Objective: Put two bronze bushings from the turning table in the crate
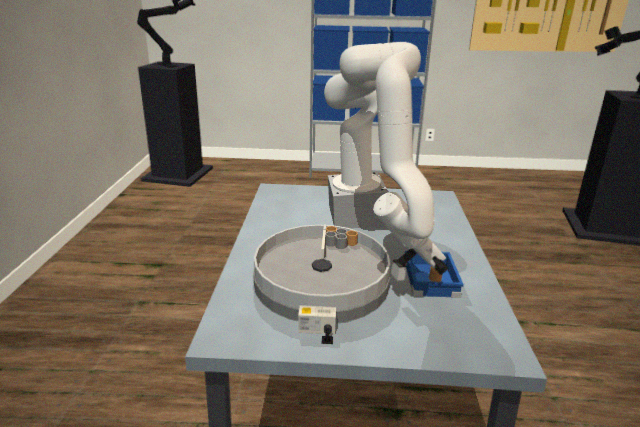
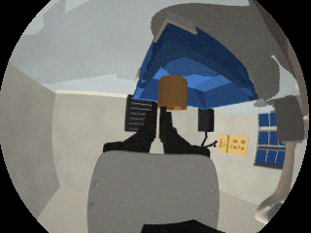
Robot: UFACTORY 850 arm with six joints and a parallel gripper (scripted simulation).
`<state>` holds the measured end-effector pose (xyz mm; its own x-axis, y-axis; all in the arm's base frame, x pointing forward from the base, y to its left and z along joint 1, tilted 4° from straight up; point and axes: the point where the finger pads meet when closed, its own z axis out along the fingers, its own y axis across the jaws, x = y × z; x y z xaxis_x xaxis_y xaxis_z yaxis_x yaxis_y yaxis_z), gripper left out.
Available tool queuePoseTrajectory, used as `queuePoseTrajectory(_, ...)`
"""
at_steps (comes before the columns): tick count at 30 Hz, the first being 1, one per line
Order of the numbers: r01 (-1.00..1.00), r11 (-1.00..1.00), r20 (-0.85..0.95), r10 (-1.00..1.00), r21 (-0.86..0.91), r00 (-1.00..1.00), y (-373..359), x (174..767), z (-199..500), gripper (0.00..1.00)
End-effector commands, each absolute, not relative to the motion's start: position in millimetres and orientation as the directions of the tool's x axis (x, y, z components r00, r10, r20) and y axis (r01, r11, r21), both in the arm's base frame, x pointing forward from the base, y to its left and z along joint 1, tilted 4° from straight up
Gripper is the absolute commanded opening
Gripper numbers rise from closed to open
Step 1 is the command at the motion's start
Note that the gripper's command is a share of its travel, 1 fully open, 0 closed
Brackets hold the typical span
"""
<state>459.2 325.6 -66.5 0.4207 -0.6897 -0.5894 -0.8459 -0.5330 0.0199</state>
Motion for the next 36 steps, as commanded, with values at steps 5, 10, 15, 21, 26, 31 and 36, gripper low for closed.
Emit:
queuePoseTrajectory(5, -0.846, -0.533, -0.589, -0.689, 0.018, 0.422, 325.3, 460.3, -77.2, 0.0)
queuePoseTrajectory(10, -0.846, -0.533, -0.589, -0.689, 0.018, 0.422, 324.8, 460.5, -84.5, 0.0)
queuePoseTrajectory(15, -0.846, -0.533, -0.589, -0.689, 0.018, 0.422, 324.5, 460.6, -88.8, 0.0)
queuePoseTrajectory(21, -0.846, -0.533, -0.589, -0.689, 0.018, 0.422, 324.4, 460.6, -90.0, 0.0)
queuePoseTrajectory(26, -0.846, -0.533, -0.589, -0.689, 0.018, 0.422, 324.4, 460.6, -90.1, 0.0)
queuePoseTrajectory(31, -0.846, -0.533, -0.589, -0.689, 0.018, 0.422, 324.4, 460.6, -90.1, 0.0)
queuePoseTrajectory(36, -0.846, -0.533, -0.589, -0.689, 0.018, 0.422, 324.4, 460.6, -90.1, 0.0)
